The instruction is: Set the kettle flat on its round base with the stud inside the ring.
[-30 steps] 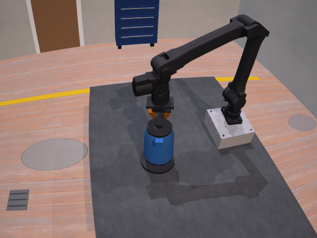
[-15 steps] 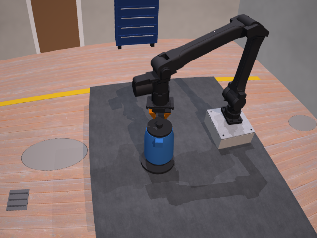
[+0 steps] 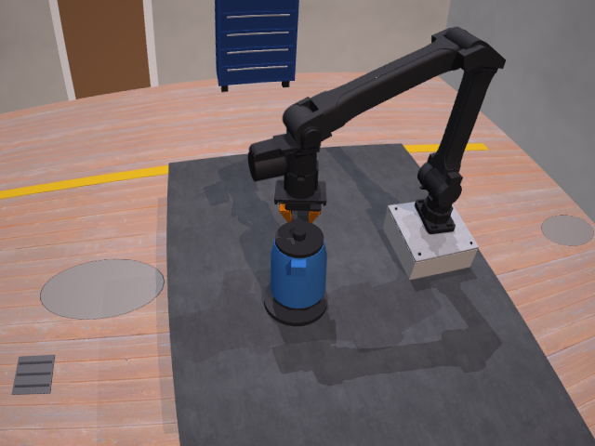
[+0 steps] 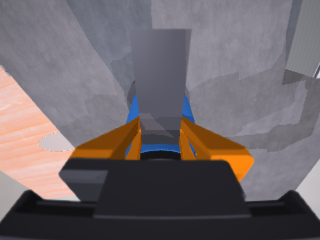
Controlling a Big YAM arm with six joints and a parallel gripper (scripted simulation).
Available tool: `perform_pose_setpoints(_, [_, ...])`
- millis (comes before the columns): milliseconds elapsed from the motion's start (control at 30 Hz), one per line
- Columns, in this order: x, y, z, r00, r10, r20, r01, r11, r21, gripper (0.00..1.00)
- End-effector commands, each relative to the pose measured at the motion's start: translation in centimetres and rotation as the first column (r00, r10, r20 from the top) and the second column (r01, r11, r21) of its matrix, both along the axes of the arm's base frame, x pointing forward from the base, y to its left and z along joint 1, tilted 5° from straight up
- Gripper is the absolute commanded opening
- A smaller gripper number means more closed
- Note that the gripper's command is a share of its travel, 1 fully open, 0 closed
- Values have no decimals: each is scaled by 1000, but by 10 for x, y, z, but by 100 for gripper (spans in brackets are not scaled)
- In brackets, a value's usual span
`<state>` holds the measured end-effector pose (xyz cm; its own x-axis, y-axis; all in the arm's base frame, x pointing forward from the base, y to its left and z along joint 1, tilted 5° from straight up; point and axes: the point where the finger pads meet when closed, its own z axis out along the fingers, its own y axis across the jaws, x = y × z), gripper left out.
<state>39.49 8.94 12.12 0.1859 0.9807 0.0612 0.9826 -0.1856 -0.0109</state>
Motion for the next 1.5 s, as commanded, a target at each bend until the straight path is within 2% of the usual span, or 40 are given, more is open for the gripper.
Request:
perform_pose_setpoints(0, [12,0,33,997,-20,80,18,1000,22,0])
perform_pose_setpoints(1000, [12,0,34,997,-20,80,18,1000,22,0])
perform_pose_setpoints(1100, [20,1,45,995,-20,97,18,1000,25,0])
perform_pose_setpoints(1467, [23,1,50,994,-18,108,15,1000,27,0])
